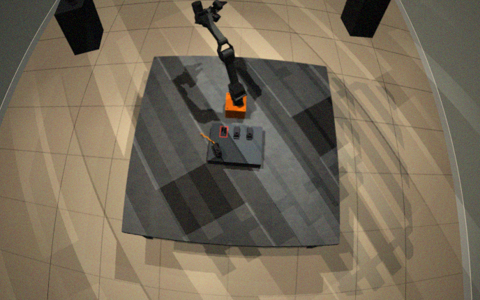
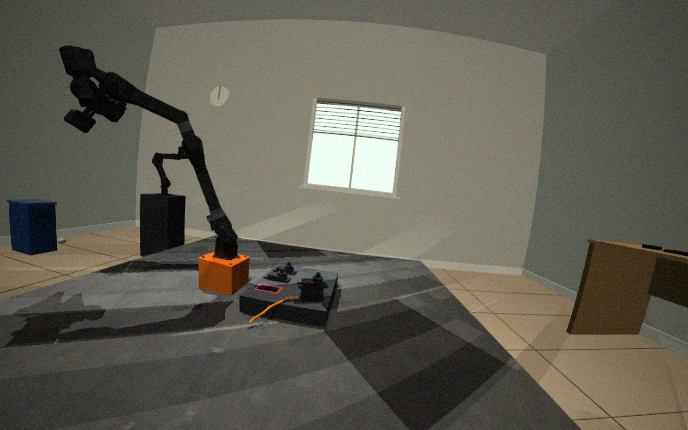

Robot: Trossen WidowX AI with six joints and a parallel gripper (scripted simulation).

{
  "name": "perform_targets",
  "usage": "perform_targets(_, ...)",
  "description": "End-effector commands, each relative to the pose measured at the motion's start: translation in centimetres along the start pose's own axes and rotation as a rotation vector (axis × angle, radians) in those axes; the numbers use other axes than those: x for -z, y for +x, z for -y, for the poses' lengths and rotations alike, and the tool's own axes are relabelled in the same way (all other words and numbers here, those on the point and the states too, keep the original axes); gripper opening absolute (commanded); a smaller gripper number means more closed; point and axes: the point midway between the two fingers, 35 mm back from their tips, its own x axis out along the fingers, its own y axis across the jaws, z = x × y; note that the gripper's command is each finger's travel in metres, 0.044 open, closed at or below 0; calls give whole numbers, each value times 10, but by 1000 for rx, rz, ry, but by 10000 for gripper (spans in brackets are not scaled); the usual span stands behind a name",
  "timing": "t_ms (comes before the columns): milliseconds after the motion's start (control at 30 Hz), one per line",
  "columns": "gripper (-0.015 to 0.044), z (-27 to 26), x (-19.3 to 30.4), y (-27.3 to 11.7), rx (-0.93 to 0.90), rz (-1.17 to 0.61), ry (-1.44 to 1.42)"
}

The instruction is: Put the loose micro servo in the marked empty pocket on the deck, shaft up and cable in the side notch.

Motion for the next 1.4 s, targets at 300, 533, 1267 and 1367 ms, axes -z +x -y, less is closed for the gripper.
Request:
perform_targets(300,440,10,8,-19,49,-65,-71)
perform_targets(533,440,26,17,-43,110,-153,-180)
perform_targets(1267,440,67,34,-136,272,-484,-487)
perform_targets(1367,440,74,33,-155,284,-546,-561)
